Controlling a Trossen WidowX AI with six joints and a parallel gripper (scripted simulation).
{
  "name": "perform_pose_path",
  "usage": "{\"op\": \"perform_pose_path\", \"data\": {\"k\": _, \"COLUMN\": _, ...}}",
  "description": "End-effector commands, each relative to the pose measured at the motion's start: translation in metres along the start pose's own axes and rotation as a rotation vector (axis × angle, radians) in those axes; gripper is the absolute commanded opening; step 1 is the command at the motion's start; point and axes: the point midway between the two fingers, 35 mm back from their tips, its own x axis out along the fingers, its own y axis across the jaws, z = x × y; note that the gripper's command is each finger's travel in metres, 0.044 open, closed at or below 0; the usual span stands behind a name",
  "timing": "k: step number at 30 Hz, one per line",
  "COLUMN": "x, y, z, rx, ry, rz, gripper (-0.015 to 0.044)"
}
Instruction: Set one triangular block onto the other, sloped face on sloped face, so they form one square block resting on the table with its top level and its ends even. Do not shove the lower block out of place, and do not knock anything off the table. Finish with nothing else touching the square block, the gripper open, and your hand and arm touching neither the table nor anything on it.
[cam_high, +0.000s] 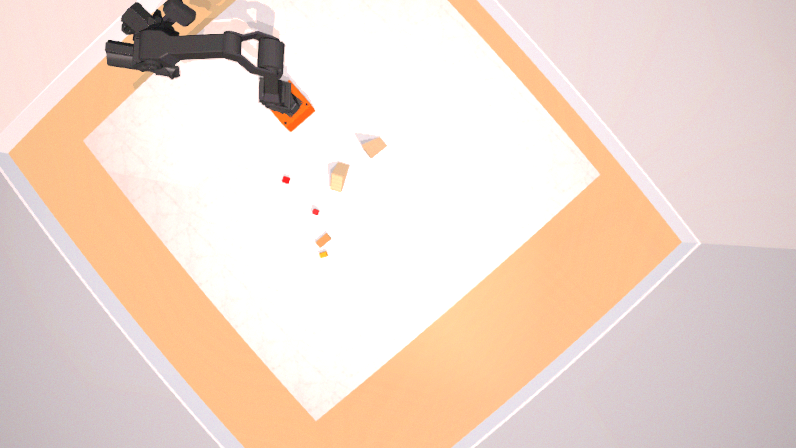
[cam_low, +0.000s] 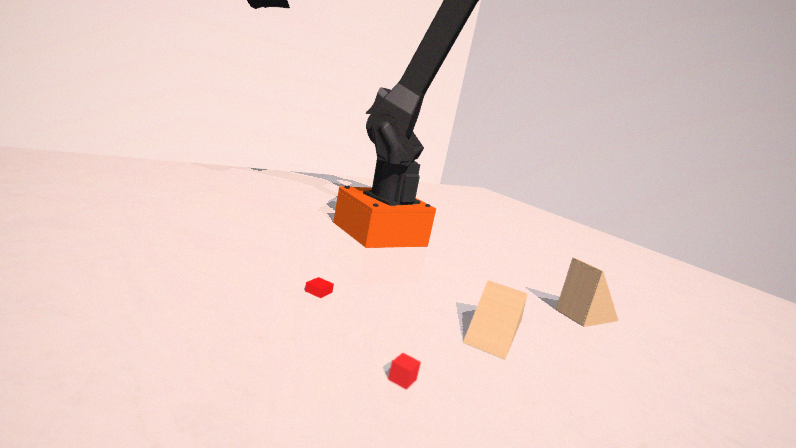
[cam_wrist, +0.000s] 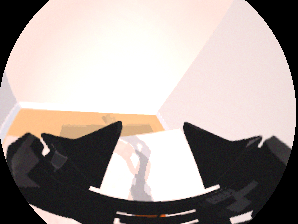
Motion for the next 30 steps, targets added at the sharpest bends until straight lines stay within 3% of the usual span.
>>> {"op": "perform_pose_path", "data": {"k": 1, "x": -0.001, "y": 0.003, "z": 0.0, "rx": -0.005, "ry": 0.001, "rz": 0.01, "gripper": 0.0426}}
{"op": "perform_pose_path", "data": {"k": 7, "x": -0.052, "y": 0.077, "z": -0.016, "rx": -0.182, "ry": 0.041, "rz": 0.314, "gripper": 0.044}}
{"op": "perform_pose_path", "data": {"k": 16, "x": -0.171, "y": 0.152, "z": -0.074, "rx": -0.506, "ry": 0.098, "rz": 0.74, "gripper": 0.044}}
{"op": "perform_pose_path", "data": {"k": 22, "x": -0.251, "y": 0.162, "z": -0.127, "rx": -0.725, "ry": 0.134, "rz": 0.958, "gripper": 0.044}}
{"op": "perform_pose_path", "data": {"k": 30, "x": -0.342, "y": 0.132, "z": -0.21, "rx": -1.057, "ry": 0.194, "rz": 1.158, "gripper": 0.044}}
